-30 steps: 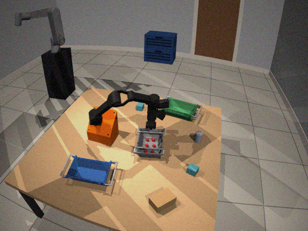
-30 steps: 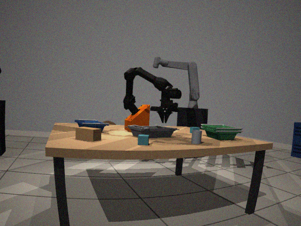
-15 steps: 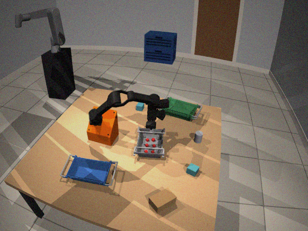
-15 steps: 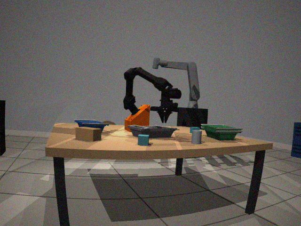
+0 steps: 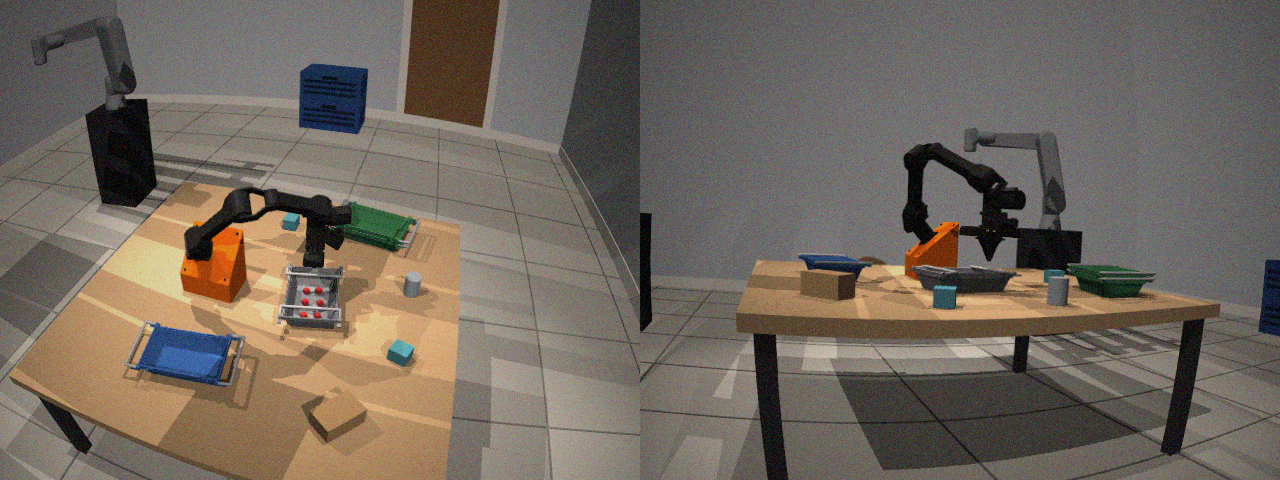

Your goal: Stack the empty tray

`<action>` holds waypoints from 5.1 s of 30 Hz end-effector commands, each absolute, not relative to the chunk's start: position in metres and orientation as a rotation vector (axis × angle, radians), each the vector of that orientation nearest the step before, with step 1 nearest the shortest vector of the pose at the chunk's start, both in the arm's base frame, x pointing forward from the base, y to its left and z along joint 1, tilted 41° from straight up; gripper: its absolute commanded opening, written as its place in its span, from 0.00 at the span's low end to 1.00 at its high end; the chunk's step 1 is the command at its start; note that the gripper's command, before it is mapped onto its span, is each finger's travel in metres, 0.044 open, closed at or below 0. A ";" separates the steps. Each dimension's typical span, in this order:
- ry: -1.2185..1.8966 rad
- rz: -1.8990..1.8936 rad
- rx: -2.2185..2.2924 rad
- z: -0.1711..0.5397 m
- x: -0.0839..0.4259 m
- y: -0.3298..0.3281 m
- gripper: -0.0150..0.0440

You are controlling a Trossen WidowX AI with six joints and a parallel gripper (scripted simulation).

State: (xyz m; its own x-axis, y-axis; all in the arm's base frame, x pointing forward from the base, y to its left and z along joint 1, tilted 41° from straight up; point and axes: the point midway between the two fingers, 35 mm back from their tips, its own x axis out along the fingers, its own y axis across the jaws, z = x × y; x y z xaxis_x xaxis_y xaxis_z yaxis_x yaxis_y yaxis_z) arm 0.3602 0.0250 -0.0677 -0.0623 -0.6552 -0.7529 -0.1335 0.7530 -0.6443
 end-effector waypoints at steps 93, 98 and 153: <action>1.544 -0.400 -0.515 0.177 0.173 -0.213 1.00; 1.560 -0.479 -0.594 0.185 0.101 -0.224 1.00; 1.593 -0.520 -0.636 0.121 0.064 -0.279 0.54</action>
